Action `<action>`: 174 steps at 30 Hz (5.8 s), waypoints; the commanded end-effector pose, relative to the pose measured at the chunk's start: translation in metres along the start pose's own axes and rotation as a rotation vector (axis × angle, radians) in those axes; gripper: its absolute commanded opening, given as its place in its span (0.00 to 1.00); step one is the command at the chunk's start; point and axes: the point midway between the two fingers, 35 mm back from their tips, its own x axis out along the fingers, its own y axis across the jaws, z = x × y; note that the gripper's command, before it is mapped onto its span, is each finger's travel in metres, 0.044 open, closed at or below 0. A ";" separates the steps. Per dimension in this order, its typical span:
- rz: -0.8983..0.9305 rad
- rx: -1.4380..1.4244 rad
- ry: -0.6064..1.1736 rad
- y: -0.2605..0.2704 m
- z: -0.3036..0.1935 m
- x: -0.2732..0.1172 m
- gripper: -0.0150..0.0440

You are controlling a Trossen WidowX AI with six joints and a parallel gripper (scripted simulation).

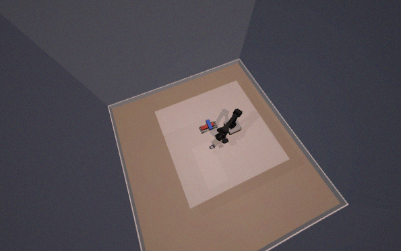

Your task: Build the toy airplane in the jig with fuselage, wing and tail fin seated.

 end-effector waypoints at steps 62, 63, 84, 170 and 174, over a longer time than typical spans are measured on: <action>-0.016 0.039 -0.015 -0.126 0.111 0.023 0.25; -0.016 0.038 -0.016 -0.129 0.113 0.023 0.25; -0.017 0.025 -0.017 -0.186 0.131 0.033 0.25; -0.025 0.015 -0.019 -0.248 0.138 0.083 0.43; -0.025 0.015 -0.019 -0.248 0.138 0.083 0.61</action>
